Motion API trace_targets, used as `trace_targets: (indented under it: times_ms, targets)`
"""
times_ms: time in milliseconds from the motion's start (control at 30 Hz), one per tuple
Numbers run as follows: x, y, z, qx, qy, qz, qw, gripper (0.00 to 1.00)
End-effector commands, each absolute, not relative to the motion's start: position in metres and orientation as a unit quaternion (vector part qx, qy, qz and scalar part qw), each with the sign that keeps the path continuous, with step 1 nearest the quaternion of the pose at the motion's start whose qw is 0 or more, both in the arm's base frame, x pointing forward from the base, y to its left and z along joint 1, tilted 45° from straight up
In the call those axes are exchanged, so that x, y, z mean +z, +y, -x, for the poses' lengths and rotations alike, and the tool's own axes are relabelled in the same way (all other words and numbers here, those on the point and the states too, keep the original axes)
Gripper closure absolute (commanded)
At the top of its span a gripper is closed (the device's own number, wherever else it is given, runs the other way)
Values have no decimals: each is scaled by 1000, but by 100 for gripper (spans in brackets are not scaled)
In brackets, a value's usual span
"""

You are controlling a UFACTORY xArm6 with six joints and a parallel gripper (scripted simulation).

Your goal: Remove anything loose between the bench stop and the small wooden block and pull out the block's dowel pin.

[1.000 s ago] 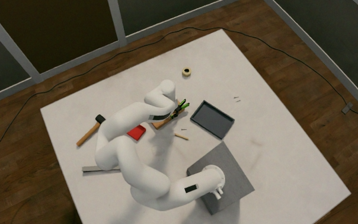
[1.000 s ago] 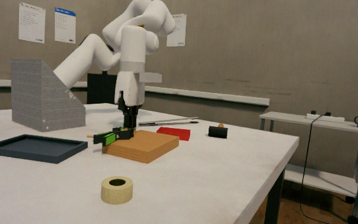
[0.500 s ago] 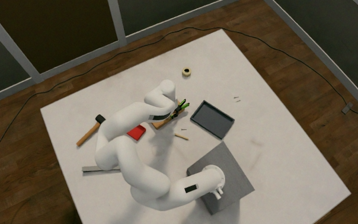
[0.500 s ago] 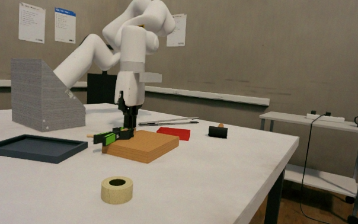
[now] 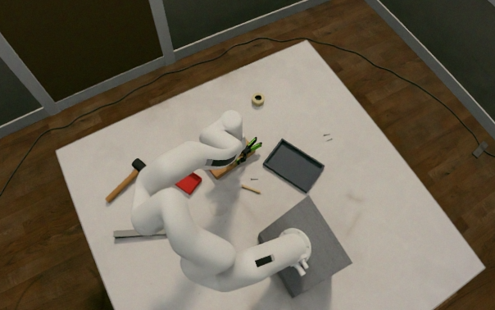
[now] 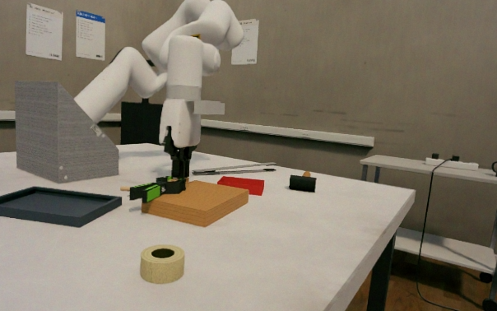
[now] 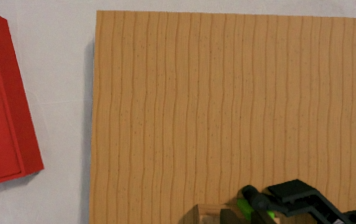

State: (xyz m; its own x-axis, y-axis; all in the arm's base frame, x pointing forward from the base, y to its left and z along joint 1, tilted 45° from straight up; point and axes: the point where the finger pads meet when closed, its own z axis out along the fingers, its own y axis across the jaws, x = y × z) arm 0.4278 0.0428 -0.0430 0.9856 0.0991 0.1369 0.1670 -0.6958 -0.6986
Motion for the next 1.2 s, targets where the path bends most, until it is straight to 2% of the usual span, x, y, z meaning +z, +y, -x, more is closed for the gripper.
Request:
trace_targets:
  times_ms: [0, 1167]
  targets:
    - [-43, 42, -428, -46, -74, 920, 383, 100]
    - [-43, 42, -428, -54, -94, 918, 382, 100]
